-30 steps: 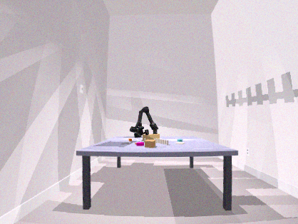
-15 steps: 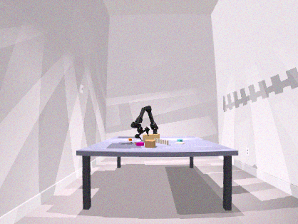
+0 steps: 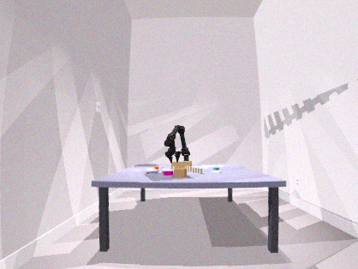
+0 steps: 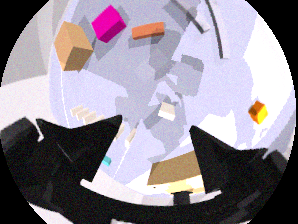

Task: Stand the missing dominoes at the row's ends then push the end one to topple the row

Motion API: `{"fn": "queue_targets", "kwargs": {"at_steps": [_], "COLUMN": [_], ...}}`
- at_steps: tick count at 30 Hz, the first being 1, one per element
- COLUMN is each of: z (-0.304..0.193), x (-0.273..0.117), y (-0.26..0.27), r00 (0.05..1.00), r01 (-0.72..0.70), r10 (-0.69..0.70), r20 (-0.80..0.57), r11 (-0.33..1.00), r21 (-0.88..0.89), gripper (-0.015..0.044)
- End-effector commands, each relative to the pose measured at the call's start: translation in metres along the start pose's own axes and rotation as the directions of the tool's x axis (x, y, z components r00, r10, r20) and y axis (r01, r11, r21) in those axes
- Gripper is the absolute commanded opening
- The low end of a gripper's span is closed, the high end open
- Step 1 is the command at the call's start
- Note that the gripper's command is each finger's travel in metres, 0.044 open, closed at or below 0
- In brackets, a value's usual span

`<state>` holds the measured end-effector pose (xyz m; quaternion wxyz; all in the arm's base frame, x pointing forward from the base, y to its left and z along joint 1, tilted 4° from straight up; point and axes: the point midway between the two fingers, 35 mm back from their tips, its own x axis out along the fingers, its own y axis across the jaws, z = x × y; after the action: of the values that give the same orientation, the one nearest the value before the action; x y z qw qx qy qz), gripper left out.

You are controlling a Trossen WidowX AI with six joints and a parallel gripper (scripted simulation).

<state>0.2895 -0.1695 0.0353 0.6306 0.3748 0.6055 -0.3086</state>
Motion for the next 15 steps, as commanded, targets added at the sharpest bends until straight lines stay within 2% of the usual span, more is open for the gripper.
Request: {"fn": "queue_targets", "kwargs": {"at_steps": [1,10,15], "z": [-0.005,-0.004,-0.002], "x": [-0.023,-0.021,0.026], "y": [-0.001,-0.001,-0.009], "r00": [0.986,0.986,0.986], "r01": [0.155,0.155,0.155], "r10": [-0.162,-0.162,-0.163], "r20": [0.04,0.04,0.04], "r11": [0.977,0.977,0.977], "r21": [0.145,0.145,0.145], "gripper": [0.044,0.044,0.044]}}
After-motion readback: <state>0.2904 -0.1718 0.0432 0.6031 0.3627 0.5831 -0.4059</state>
